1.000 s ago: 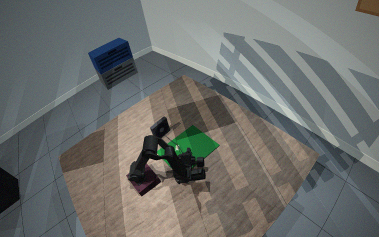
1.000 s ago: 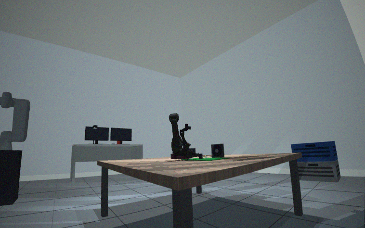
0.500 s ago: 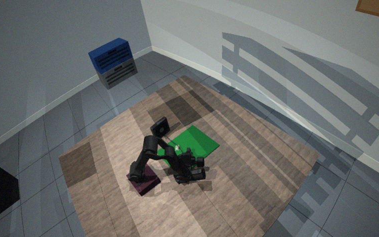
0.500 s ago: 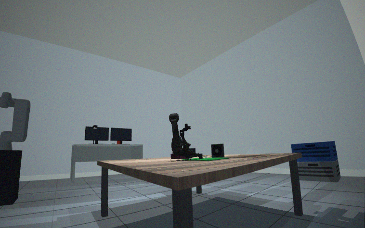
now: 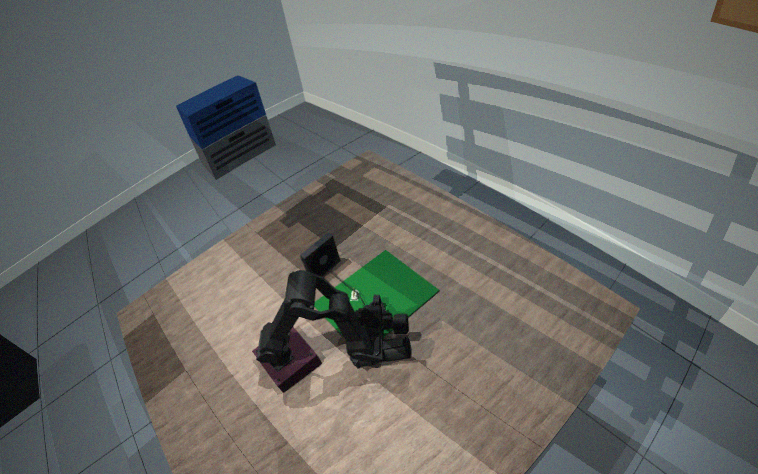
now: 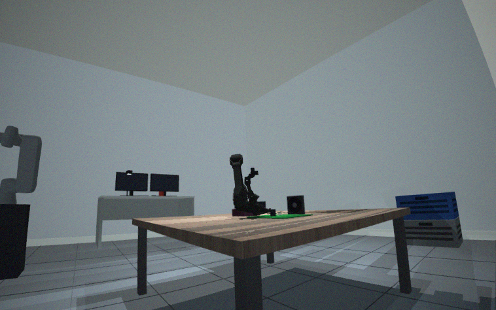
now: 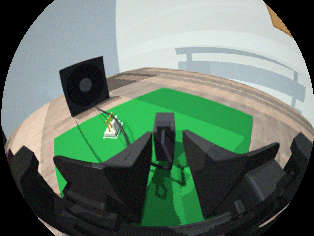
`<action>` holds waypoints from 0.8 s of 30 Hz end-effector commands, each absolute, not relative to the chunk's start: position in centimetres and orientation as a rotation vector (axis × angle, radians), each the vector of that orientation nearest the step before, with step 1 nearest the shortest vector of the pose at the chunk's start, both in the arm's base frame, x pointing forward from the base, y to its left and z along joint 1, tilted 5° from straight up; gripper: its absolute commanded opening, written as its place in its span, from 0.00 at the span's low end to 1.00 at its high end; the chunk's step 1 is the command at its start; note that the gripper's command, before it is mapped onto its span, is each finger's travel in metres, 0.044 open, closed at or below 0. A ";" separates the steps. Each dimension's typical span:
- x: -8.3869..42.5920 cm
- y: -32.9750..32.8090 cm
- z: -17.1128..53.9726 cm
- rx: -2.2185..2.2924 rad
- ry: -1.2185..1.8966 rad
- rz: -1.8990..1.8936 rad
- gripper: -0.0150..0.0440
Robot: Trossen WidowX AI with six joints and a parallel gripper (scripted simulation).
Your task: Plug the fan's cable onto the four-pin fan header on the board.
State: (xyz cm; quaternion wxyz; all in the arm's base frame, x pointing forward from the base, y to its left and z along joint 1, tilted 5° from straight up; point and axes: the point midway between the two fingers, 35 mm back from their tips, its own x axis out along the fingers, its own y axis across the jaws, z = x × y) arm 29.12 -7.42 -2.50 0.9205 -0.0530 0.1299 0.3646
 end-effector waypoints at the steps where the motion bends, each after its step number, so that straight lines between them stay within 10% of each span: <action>1: 29.1 -7.4 -2.5 -0.109 0.267 0.749 0.49; 24: 28.5 -8.5 -2.4 -0.117 0.285 0.740 0.49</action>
